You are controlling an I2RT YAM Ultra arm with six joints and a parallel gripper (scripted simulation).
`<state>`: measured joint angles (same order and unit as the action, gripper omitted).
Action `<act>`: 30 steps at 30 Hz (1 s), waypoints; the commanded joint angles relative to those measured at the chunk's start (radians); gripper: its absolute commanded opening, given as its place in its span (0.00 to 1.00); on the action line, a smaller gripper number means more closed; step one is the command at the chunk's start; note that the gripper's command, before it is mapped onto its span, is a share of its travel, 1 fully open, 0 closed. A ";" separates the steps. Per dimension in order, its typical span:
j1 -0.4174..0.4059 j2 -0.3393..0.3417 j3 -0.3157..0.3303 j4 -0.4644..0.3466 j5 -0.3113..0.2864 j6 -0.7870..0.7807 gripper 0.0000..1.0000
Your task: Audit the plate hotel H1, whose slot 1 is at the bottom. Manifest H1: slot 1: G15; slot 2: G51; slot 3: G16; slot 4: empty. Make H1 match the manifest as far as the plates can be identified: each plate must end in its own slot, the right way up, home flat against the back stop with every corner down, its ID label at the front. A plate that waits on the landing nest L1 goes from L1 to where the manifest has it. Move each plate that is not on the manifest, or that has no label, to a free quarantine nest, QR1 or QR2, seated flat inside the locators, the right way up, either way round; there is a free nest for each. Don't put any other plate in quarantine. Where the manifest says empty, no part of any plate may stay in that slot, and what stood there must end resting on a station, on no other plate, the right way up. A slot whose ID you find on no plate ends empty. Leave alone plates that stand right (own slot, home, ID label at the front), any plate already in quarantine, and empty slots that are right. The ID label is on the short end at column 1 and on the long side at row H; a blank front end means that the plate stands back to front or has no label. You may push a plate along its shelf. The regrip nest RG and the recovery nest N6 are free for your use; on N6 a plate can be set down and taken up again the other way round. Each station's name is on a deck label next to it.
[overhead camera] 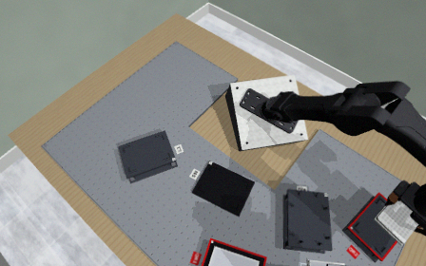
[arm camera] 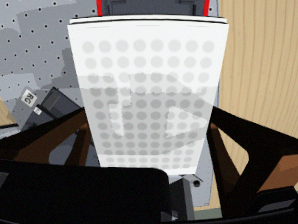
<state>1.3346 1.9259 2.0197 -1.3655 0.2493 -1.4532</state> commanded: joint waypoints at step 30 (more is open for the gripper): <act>-0.018 -0.003 -0.111 0.147 -0.010 -0.025 0.86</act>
<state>1.3151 1.9324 1.9053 -1.2201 0.2428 -1.4776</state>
